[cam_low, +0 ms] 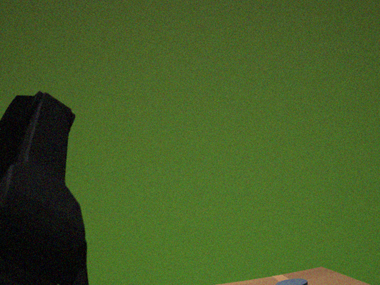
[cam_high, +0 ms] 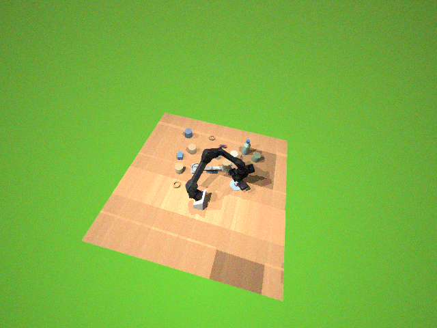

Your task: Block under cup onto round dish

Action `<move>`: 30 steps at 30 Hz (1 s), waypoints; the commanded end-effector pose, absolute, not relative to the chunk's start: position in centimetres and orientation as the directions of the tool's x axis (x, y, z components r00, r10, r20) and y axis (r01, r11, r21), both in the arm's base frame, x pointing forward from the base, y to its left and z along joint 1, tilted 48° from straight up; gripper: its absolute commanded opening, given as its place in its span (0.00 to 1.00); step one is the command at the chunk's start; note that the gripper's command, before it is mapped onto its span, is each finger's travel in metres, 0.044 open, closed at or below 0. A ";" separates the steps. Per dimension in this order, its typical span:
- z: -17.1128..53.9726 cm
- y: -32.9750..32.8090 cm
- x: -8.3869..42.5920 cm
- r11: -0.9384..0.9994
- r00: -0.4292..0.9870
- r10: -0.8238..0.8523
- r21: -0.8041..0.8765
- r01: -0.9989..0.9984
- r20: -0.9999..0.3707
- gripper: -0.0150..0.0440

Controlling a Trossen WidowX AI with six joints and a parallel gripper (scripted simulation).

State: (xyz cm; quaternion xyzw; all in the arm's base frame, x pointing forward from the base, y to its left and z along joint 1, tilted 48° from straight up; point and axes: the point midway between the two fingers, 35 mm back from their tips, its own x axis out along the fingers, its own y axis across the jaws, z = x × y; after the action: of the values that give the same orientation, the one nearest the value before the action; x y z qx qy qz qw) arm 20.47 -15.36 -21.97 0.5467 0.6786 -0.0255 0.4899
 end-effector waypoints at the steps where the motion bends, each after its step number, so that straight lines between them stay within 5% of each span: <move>1: -22.0 -15.4 20.5 0.401 0.078 0.717 0.501 0.767 -0.693 0.34; 16: -21.8 -15.7 20.6 0.388 0.085 0.714 0.493 0.779 -0.695 1.00; 30: -17.3 -20.1 19.8 0.393 0.078 0.720 0.498 0.773 -0.689 1.00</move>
State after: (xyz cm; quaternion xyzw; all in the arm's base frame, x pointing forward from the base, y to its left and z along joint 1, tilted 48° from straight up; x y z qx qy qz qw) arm 20.07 -19.52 -17.89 0.5525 0.6750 -0.0301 0.4880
